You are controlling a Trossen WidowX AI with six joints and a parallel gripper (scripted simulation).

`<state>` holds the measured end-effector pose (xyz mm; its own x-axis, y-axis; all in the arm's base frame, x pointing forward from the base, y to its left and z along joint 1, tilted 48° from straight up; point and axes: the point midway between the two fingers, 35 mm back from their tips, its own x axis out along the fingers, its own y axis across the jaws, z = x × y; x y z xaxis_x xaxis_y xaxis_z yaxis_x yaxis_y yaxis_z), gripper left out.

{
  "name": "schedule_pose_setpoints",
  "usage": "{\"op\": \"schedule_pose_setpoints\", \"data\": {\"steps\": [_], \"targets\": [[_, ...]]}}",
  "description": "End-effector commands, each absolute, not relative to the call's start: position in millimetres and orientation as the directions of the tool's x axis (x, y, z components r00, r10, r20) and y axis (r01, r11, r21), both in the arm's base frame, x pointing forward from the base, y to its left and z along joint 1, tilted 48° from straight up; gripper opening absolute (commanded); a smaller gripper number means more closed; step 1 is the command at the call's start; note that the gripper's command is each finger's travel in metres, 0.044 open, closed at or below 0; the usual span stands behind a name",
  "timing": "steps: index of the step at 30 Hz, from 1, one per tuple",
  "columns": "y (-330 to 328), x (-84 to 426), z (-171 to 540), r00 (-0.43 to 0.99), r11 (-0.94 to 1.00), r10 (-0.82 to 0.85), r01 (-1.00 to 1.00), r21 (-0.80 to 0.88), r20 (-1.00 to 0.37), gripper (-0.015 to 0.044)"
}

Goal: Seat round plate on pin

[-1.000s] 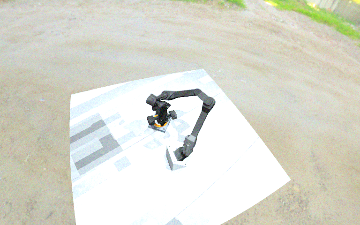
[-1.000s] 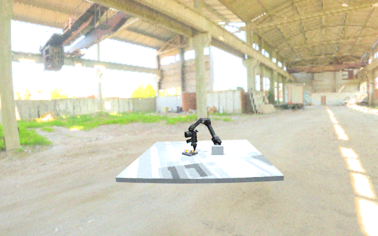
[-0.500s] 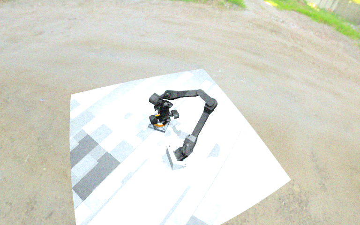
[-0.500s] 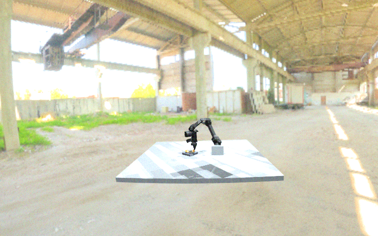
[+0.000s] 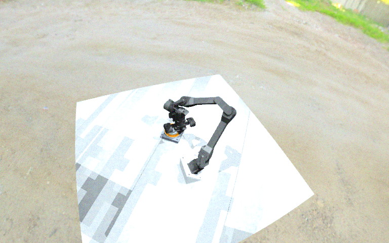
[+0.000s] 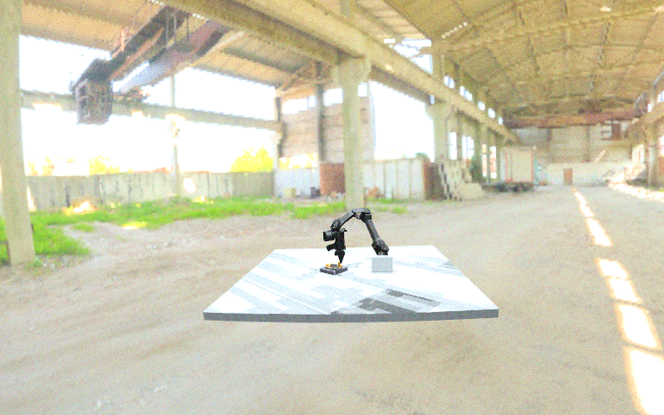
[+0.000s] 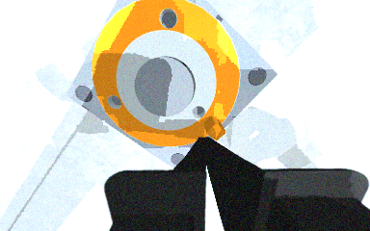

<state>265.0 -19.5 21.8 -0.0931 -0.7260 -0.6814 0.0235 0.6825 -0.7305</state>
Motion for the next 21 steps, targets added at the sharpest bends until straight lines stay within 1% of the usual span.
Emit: {"op": "schedule_pose_setpoints", "data": {"steps": [1, 21], "targets": [[-24.2, 270.6, 27.8, -0.088, 0.681, -0.728, 0.03, -0.732, -0.68, 0.0], [-33.1, 292.5, 39.5, -0.087, 0.68, -0.728, 0.031, -0.732, -0.68, 0.0]]}}
